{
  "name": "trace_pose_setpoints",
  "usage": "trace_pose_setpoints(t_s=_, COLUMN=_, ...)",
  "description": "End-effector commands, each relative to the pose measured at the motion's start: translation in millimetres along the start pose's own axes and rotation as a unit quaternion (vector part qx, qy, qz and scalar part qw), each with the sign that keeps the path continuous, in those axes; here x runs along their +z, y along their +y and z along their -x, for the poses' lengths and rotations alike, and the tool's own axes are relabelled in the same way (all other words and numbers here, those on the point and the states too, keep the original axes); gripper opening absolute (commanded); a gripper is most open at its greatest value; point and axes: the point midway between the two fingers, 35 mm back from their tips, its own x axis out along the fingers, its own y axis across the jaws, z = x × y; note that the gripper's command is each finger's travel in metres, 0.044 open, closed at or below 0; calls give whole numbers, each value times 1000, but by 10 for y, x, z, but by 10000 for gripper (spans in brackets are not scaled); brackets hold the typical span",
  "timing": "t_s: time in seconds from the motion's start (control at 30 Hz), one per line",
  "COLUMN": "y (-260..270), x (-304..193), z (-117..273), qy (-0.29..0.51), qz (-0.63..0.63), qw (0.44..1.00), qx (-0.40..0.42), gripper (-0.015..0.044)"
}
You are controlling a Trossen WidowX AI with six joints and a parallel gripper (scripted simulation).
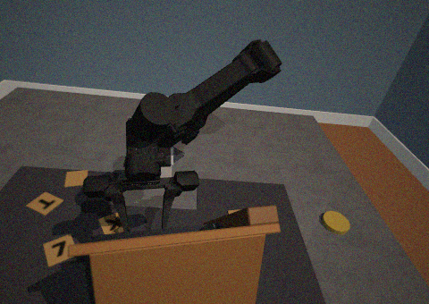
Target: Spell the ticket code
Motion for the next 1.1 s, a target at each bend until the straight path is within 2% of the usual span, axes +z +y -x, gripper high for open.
trace_pose_setpoints(t_s=0.0, y=17, x=-22, z=5, qy=1, qz=-4, qw=1000, qx=-3, gripper=0)
trace_pose_setpoints(t_s=1.07, y=191, x=-18, z=3, qy=1, qz=-5, qw=1000, qx=-2, gripper=0)
